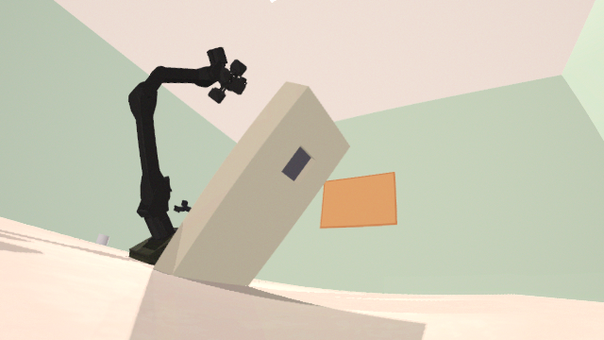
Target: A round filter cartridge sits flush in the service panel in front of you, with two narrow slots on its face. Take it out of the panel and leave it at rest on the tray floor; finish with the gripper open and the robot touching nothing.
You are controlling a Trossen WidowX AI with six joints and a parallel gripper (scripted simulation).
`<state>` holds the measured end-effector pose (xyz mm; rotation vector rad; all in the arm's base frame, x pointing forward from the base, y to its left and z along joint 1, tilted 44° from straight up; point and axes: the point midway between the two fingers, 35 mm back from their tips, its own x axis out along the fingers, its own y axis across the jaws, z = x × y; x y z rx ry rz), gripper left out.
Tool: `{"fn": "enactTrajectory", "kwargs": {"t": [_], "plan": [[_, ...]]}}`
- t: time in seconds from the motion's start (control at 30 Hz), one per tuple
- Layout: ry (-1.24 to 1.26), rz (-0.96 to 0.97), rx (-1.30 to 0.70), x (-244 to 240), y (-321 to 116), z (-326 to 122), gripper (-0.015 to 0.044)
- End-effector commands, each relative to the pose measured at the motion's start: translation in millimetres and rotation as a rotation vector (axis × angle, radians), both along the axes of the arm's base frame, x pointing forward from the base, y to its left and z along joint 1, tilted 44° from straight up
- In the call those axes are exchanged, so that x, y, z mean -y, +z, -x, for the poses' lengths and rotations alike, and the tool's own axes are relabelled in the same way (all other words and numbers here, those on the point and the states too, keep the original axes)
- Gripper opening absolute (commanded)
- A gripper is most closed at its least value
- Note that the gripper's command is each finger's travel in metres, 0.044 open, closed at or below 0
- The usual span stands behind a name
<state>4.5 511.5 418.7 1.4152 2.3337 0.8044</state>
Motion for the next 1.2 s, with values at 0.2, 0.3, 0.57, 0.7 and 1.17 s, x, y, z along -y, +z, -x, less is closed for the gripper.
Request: {"fn": "enactTrajectory", "kwargs": {"t": [0.2, 0.3, 0.57, 0.7, 1.17], "plan": [[-0.312, 0.067, 0.295, 0.5, -50.3, -73.0, 0.0216], [-0.449, 0.147, 0.484, 11.5, -79.9, -112.3, 0.0137], [-0.649, 0.509, 1.035, 76.6, -159.4, -205.5, 0.009], [-0.628, 0.754, 1.313, 126.1, -193.5, -241.0, 0.009], [0.26, 1.721, 1.975, 335.5, -253.6, -290.3, 0.009]]}}
